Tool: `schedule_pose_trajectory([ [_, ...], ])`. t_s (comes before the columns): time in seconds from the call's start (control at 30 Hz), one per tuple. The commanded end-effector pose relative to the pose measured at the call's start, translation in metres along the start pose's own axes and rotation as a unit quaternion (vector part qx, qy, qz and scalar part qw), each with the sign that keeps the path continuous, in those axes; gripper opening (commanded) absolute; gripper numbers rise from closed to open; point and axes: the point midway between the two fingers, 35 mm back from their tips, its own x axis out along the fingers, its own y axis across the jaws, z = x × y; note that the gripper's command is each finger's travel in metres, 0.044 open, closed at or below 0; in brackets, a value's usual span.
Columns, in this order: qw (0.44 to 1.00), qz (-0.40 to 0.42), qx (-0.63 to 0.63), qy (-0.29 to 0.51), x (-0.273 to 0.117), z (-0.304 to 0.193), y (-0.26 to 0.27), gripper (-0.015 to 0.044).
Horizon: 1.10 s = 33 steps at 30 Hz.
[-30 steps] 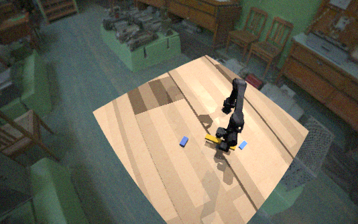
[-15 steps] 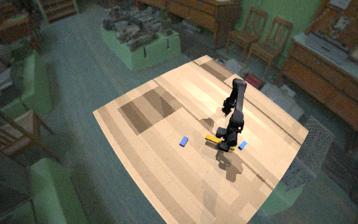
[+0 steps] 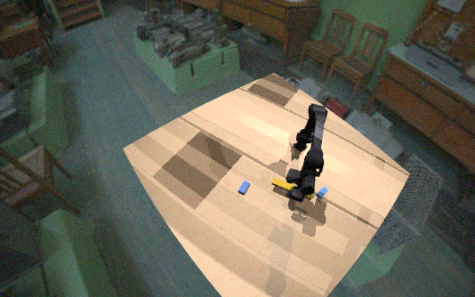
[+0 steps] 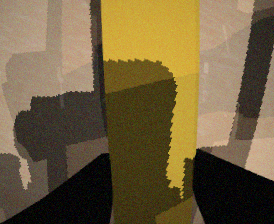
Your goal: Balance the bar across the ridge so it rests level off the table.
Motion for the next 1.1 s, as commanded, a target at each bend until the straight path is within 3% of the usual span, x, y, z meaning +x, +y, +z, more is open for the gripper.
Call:
schedule_pose_trajectory([
  [0.0, 1.0, 0.0, 0.001, 0.002, 0.0005, -0.0006, 0.0, 0.0],
  [1.07, 1.0, 0.0, 0.001, 0.002, 0.0032, -0.0005, 0.0001, 0.0],
])
